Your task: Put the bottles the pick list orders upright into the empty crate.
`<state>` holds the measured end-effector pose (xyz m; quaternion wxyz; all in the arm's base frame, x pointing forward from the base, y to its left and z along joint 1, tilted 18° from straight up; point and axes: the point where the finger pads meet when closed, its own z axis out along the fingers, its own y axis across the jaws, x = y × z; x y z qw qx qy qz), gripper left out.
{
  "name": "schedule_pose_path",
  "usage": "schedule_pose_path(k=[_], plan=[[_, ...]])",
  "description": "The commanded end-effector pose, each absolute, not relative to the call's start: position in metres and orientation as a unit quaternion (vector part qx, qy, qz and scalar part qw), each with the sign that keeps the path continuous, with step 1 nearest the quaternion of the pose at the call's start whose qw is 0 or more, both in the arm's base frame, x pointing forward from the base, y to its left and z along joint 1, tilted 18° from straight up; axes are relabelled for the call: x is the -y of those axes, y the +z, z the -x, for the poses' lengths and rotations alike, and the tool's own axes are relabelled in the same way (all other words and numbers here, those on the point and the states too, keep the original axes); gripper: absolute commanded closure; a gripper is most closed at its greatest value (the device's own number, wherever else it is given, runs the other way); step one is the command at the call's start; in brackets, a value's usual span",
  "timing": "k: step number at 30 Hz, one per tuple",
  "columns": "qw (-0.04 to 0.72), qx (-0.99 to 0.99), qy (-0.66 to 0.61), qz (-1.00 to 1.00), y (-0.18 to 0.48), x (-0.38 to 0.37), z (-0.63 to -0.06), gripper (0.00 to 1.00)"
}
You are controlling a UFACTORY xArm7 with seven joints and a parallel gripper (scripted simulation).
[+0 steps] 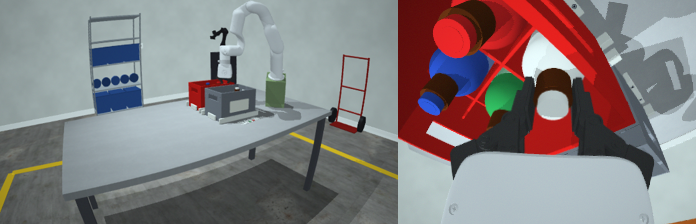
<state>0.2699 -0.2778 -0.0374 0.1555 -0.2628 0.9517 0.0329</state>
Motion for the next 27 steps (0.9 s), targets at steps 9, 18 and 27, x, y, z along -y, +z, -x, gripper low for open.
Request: schedule_pose_path(k=[9,18,27], plan=[[0.156,-0.952,0.031,0.262,-0.0365,0.2795,-0.2702,1.00],[0.156,-0.952,0.031,0.262,-0.0364,0.2795,-0.2702,1.00],[0.156,-0.952,0.031,0.262,-0.0286,0.2807,-0.2678,1.00]])
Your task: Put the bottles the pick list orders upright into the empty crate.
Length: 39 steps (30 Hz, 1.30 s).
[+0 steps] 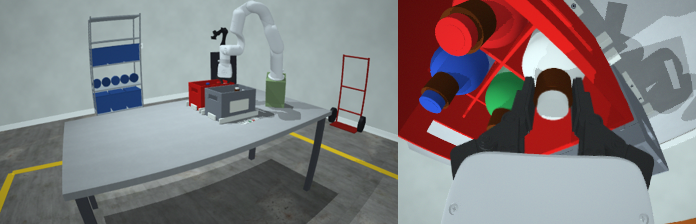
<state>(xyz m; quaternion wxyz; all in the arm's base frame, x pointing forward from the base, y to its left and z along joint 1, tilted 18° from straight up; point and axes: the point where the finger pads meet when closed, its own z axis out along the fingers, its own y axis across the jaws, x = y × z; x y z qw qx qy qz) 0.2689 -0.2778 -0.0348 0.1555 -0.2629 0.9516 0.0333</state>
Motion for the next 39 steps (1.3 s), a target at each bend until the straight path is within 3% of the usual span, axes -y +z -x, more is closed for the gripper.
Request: schedule_pose_path(k=[1,39], plan=[[0.156,-0.952,0.031,0.262,-0.027,0.281,-0.267,1.00],[0.156,-0.952,0.031,0.262,0.027,0.289,-0.252,1.00]])
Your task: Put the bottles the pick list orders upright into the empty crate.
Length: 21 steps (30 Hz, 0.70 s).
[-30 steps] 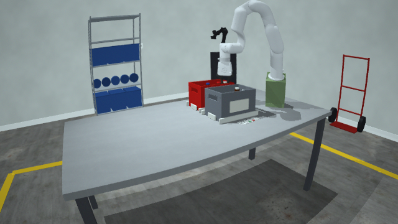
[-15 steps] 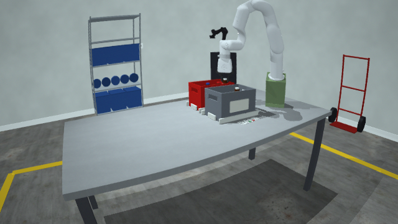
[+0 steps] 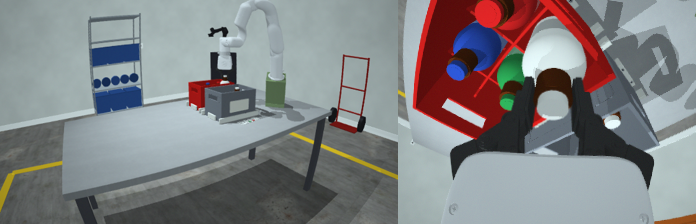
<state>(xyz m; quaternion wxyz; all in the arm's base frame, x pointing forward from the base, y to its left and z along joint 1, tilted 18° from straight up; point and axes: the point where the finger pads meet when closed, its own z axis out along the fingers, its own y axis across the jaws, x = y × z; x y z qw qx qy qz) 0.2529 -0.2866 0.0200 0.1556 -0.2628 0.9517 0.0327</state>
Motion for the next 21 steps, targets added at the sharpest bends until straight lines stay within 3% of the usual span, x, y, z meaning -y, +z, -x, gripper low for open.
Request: schedule_pose_path(k=[1,21], plan=[[0.156,-0.952,0.031,0.262,0.029,0.289,-0.251,1.00],[0.156,-0.952,0.031,0.262,0.057,0.294,-0.243,1.00]])
